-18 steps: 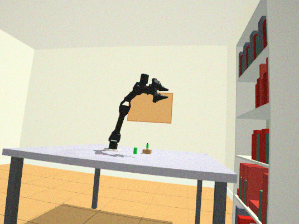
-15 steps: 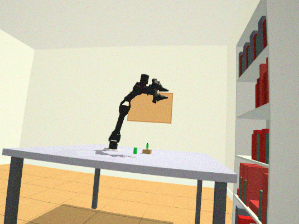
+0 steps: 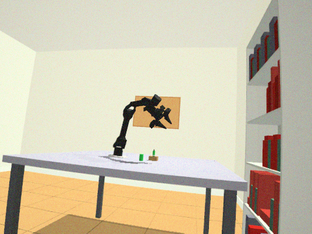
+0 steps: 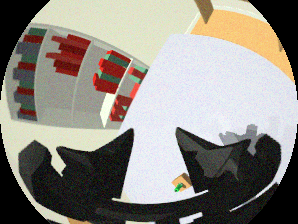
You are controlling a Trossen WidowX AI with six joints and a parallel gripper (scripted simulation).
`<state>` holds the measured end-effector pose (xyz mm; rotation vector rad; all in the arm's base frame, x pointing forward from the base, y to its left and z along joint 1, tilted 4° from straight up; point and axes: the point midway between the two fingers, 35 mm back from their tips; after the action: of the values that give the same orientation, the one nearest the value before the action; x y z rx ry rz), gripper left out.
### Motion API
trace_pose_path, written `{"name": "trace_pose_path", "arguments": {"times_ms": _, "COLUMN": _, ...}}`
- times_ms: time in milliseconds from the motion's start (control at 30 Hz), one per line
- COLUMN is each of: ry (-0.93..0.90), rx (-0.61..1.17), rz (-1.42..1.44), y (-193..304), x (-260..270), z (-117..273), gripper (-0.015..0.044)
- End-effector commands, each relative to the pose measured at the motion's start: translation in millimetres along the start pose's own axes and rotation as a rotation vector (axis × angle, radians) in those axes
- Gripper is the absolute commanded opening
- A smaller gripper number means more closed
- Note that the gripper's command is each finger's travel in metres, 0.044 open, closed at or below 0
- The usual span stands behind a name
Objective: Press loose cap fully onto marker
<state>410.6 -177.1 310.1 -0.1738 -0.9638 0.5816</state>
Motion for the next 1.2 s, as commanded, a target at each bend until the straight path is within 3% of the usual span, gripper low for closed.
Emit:
{"name": "trace_pose_path", "arguments": {"times_ms": 0, "ry": 0.196, "rx": 0.093, "rz": 0.006, "y": 49.9, "x": -36.7, "z": -1.5, "gripper": 0.0252}}
{"name": "trace_pose_path", "arguments": {"times_ms": 367, "ry": 0.726, "rx": 0.463, "rz": 0.146, "y": 188.4, "x": -140.8, "z": 42.3, "gripper": 0.0252}}
{"name": "trace_pose_path", "arguments": {"times_ms": 1167, "ry": 0.734, "rx": 0.471, "rz": 0.149, "y": 218.0, "x": -174.1, "z": 12.8, "gripper": 0.0252}}
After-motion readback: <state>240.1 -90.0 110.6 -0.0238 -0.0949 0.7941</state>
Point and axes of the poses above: the point midway between the two fingers, 35 mm back from their tips, its own z axis back along the fingers, its own x axis across the jaws, y = z × x
